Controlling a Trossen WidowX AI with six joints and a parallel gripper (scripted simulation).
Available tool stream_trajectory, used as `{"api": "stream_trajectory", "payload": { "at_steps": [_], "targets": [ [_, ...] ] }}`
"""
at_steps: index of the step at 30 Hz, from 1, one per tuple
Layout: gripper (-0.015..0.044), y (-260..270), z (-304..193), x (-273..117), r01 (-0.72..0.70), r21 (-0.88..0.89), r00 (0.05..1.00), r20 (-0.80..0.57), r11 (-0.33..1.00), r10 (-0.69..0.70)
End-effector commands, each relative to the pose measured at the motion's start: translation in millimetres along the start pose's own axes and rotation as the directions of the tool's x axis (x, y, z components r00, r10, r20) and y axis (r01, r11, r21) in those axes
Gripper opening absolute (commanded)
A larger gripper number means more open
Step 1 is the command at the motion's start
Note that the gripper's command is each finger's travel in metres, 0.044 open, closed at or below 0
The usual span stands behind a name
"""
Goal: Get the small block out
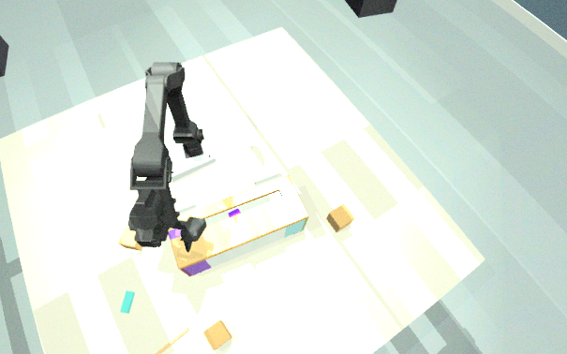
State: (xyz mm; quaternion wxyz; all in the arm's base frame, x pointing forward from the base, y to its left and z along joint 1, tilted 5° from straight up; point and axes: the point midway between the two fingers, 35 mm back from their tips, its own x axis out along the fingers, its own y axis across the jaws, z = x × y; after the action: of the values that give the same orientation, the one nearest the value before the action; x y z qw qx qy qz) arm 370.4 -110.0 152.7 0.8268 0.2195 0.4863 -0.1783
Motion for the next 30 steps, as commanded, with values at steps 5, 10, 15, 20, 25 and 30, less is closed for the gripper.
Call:
{"api": "stream_trajectory", "payload": {
  "at_steps": [5, 10, 15, 20, 25, 30],
  "targets": [
    [0.0400, 35, -103, -41, 0.323, 0.654, 0.846, -0.523, 0.684, 0.101],
    [0.0400, 46, -129, -56, 0.489, 0.674, 0.757, -0.643, 0.554, 0.113],
    [0.0400, 46, -129, -56, 0.489, 0.674, 0.757, -0.643, 0.554, 0.113],
    [0.0400, 46, -129, -56, 0.489, 0.674, 0.757, -0.643, 0.554, 0.113],
    [0.0400, 46, -130, -53, 0.489, 0.674, 0.757, -0.643, 0.554, 0.113],
    [0.0400, 47, -133, -46, 0.489, 0.674, 0.757, -0.643, 0.554, 0.114]
  ]
}}
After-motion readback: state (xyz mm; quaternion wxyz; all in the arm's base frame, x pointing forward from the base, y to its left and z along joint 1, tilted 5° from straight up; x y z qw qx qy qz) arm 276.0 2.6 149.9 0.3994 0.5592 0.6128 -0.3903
